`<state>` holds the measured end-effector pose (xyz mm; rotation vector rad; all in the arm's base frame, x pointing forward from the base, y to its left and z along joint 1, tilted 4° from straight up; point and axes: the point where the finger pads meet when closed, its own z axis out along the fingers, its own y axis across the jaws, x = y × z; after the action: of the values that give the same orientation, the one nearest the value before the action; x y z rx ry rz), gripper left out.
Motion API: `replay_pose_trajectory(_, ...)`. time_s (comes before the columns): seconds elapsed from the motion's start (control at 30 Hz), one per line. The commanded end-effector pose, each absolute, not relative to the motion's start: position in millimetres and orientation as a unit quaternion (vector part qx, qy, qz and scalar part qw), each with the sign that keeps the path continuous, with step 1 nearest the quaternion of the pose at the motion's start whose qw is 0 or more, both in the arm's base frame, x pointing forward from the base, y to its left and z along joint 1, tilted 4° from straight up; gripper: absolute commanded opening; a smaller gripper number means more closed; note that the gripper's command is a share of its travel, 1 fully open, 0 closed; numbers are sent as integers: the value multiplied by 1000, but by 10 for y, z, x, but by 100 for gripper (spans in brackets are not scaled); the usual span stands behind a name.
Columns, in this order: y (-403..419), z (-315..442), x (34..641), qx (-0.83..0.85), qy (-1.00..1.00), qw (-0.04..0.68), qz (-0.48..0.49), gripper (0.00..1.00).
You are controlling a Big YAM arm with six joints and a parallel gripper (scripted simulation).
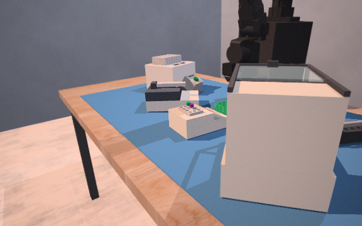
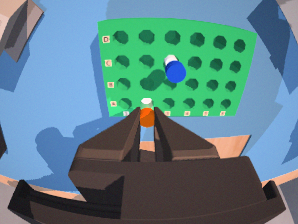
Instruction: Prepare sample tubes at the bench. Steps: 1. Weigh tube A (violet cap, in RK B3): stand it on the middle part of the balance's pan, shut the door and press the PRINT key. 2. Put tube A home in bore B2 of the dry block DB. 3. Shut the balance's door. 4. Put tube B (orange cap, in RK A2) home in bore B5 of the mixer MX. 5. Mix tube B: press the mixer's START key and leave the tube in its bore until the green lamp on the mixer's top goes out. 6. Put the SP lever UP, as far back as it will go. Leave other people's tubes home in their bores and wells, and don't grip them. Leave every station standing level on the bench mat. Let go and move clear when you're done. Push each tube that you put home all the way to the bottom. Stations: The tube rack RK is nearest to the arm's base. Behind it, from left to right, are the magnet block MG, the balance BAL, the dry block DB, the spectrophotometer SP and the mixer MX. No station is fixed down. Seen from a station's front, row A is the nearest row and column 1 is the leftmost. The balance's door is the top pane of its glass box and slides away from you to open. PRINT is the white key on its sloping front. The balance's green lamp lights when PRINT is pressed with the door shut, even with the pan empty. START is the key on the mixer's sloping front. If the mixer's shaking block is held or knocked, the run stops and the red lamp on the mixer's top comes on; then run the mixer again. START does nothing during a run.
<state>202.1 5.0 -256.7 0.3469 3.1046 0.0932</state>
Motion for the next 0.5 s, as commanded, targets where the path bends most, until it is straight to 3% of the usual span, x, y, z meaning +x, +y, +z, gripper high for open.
replay_pose_trajectory(0.0,90,-2572,2119,109,993,22,33,9)
replay_pose_trajectory(0.47,92,-2540,2168,107,993,28,34,9)
